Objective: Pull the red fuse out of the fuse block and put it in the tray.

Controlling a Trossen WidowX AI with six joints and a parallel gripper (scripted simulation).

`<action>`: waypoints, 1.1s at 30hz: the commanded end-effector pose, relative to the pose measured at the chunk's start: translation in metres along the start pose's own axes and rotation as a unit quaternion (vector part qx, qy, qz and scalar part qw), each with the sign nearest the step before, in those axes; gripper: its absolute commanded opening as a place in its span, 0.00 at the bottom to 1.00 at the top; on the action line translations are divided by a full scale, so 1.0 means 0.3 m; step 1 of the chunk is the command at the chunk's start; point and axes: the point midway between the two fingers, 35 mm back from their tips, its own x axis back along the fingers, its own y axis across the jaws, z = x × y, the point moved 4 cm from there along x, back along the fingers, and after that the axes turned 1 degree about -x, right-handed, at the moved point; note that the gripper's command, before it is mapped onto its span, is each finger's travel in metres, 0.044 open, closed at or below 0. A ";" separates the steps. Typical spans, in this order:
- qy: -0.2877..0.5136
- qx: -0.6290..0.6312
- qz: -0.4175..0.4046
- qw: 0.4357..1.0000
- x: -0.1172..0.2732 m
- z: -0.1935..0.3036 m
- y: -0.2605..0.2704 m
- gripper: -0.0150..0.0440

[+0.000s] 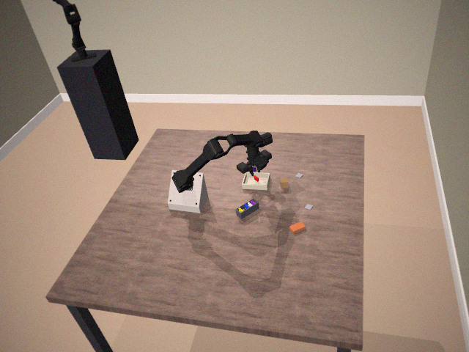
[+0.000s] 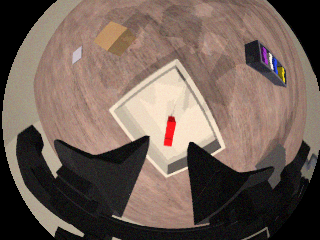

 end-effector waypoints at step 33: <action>-0.004 0.006 0.001 1.000 0.123 0.002 -0.004 0.81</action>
